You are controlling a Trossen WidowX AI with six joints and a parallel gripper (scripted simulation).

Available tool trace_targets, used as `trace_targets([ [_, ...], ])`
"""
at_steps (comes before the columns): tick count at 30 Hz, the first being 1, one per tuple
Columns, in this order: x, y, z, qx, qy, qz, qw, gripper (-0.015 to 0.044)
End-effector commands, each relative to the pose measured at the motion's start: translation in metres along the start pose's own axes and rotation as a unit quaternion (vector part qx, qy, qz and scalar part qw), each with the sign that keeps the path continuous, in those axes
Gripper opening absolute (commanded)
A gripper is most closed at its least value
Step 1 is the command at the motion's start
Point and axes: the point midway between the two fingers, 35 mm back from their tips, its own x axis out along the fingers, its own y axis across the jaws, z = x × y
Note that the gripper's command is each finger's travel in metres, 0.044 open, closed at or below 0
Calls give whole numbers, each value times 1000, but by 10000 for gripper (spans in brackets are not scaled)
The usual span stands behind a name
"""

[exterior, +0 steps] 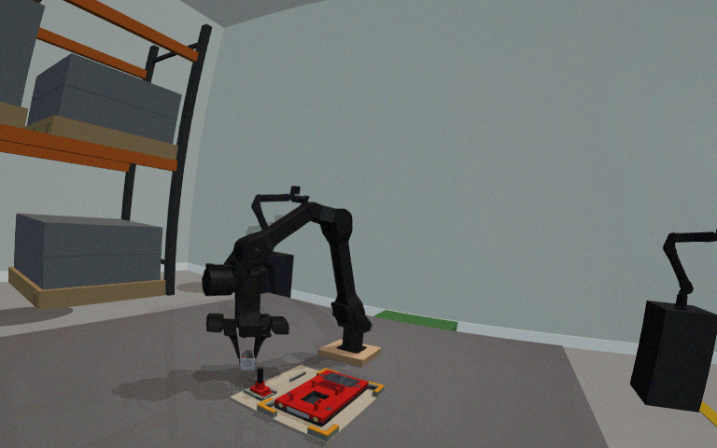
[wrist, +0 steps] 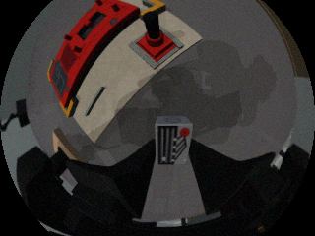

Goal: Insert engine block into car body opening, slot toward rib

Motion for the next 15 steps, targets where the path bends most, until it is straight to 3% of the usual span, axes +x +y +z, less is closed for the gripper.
trace_targets([
  [1, -18, -4, 2, -1, -4, -6, 1000, 0],
  [15, -62, -5, 2, -1, -4, -6, 1000, 0],
])
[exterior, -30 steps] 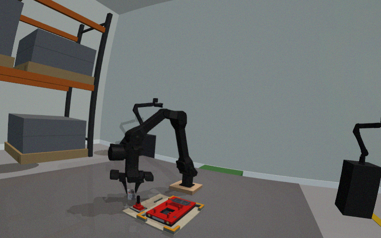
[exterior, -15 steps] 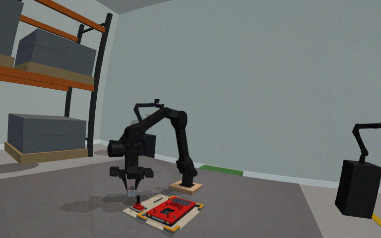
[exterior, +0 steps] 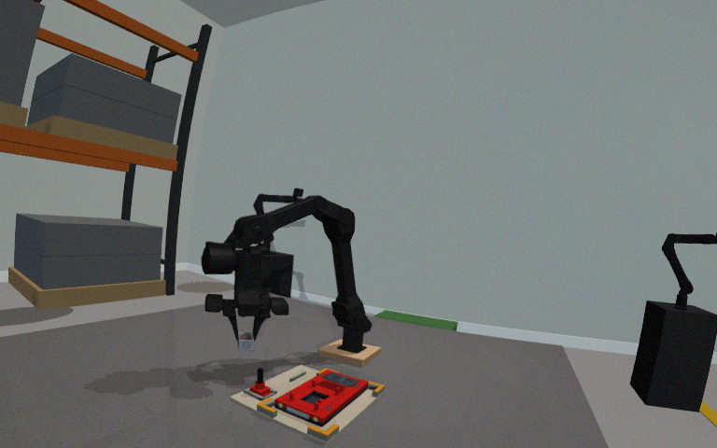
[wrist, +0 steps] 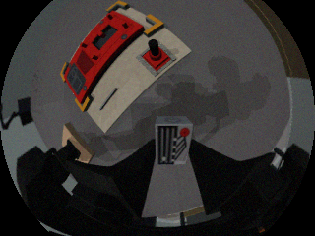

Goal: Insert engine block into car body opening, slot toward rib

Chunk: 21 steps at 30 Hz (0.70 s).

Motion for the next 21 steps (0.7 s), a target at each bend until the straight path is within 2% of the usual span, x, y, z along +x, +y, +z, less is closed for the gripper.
trace_targets([
  [1, -19, -1, 1, 2, -4, -6, 1000, 0],
  [14, -59, 5, -2, 2, -4, -6, 1000, 0],
  [21, -60, 6, 3, 8, -4, -6, 1000, 0],
])
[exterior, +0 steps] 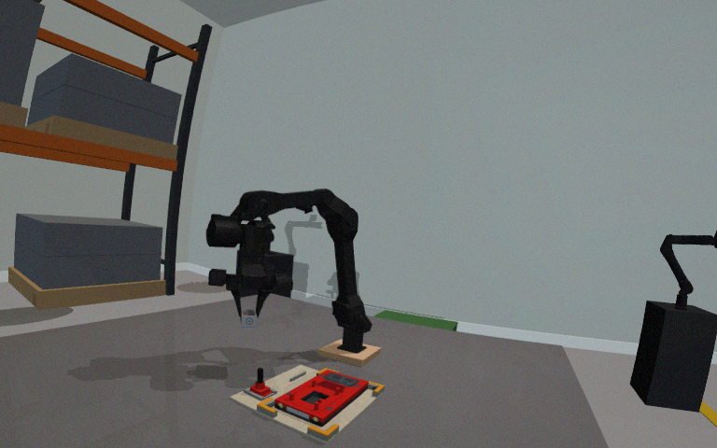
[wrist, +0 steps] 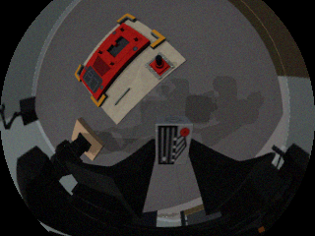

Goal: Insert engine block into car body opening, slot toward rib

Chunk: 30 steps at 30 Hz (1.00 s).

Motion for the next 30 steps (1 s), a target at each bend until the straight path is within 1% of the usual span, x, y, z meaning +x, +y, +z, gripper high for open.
trace_targets([
  [1, -3, 1, 7, 9, -4, -3, 1000, 0],
  [30, 28, 38, 88, 168, -9, 0, 986, 0],
])
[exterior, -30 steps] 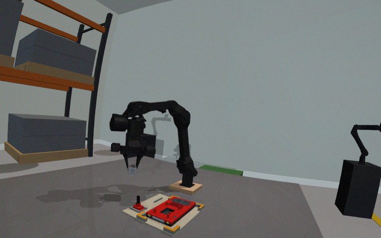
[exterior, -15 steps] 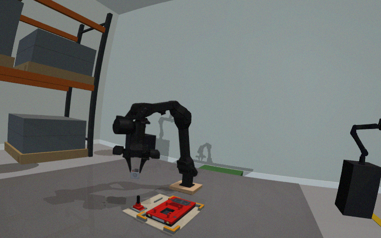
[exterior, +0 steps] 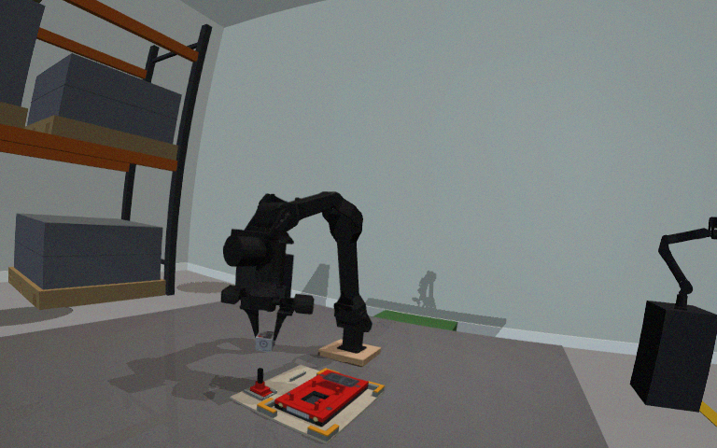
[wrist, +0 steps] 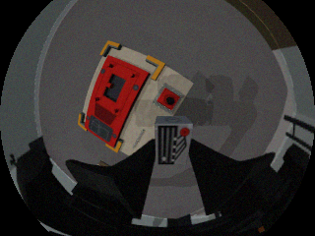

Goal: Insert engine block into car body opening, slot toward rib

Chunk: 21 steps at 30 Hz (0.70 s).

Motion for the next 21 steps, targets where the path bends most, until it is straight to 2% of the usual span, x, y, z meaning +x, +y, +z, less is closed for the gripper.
trace_targets([
  [1, 7, 12, 8, 26, 1, 4, 1000, 0],
  [21, 30, 63, 42, 148, 3, 7, 989, 0],
])
